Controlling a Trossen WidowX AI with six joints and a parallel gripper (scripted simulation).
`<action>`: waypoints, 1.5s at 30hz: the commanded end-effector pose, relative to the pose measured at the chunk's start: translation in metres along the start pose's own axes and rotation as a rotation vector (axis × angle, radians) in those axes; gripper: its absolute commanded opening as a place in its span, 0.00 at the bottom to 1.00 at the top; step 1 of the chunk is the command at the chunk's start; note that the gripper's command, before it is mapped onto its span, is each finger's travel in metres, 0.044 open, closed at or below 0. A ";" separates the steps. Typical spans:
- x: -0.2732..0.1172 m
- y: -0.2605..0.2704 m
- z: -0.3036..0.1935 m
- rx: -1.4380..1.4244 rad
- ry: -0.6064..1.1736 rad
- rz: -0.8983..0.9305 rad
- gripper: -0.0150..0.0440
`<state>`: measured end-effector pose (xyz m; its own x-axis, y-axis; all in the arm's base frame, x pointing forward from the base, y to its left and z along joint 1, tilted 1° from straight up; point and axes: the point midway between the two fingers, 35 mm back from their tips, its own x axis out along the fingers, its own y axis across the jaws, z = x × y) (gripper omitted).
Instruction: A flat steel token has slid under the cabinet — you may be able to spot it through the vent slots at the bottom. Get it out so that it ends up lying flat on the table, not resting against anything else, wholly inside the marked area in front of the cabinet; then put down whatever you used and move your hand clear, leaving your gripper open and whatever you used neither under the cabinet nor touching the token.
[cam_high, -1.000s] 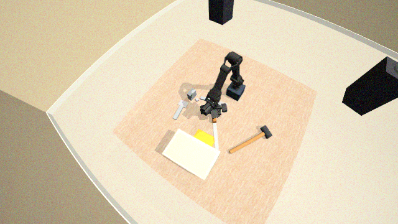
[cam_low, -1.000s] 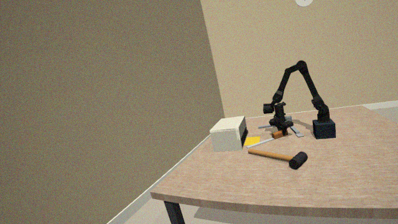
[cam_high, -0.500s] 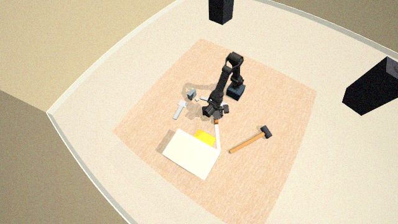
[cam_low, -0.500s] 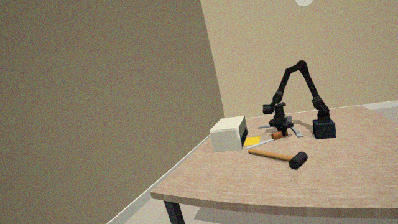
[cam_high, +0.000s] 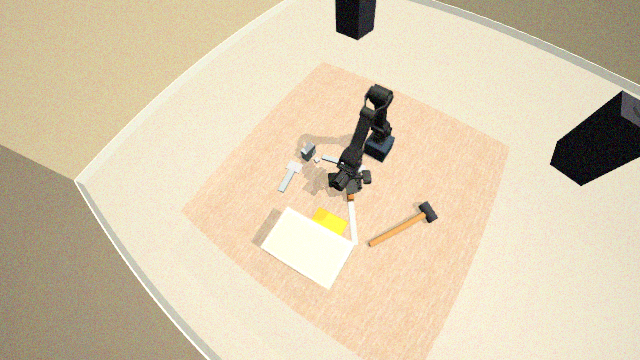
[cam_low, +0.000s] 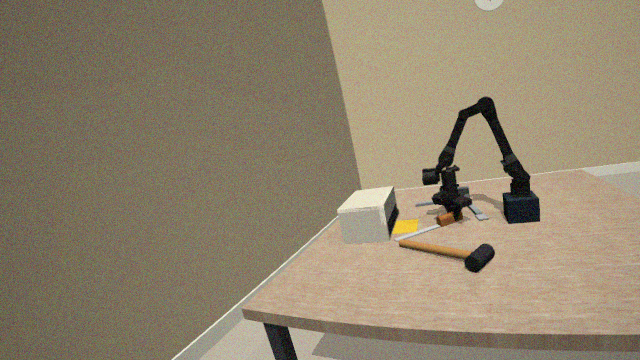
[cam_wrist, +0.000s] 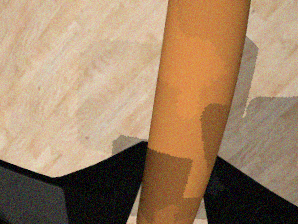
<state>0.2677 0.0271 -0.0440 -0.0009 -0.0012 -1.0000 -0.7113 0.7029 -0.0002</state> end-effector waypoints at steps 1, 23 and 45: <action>0.000 0.004 0.003 0.000 -0.002 0.001 0.25; 0.000 0.026 0.013 -0.001 -0.003 0.002 0.25; 0.000 0.047 0.022 -0.001 -0.004 0.004 0.25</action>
<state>0.2515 0.0714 -0.0440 -0.0017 0.0022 -1.0000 -0.7104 0.7038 0.0028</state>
